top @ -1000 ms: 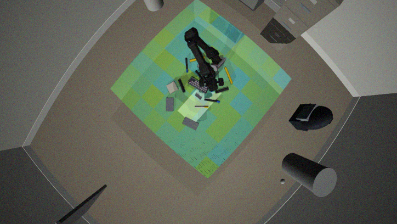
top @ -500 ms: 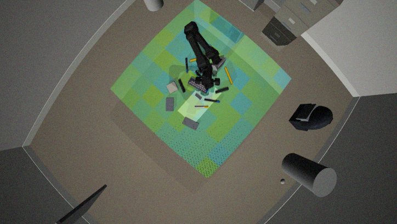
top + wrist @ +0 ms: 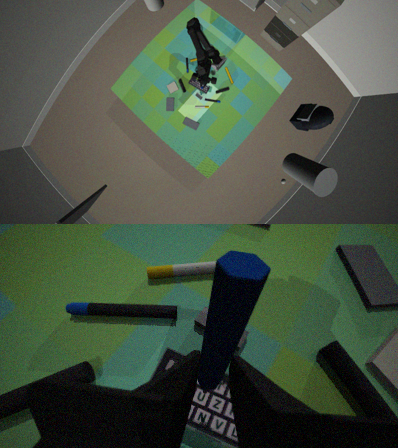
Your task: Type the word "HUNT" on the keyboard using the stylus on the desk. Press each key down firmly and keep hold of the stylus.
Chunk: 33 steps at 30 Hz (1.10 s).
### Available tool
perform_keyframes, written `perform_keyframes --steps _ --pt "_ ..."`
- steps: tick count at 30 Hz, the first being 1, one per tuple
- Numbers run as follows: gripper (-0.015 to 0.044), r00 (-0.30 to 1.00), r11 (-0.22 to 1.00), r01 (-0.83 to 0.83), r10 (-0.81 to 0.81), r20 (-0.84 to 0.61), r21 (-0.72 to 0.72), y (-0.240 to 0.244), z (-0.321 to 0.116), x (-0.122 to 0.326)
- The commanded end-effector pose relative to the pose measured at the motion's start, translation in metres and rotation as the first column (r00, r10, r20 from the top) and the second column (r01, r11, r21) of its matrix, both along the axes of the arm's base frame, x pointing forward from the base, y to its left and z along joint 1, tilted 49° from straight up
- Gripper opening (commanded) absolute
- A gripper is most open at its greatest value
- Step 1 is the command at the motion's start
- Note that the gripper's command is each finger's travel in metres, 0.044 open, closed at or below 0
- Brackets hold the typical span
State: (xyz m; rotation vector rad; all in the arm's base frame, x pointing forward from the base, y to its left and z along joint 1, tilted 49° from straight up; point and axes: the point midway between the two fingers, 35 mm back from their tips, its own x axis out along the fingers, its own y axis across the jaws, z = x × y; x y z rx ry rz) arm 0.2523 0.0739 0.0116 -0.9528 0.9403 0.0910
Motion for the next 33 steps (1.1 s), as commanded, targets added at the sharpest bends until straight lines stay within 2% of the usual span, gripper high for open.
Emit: perform_keyframes --steps 1,16,33 --pt "0.0000 0.996 1.000 -0.008 0.007 0.089 0.014 -0.007 0.012 0.003" --pt "0.0000 0.930 0.998 -0.013 -0.011 0.368 0.061 -0.029 0.053 0.004" --pt "0.0000 0.925 0.998 -0.012 -0.012 0.380 0.062 -0.055 0.034 0.003"
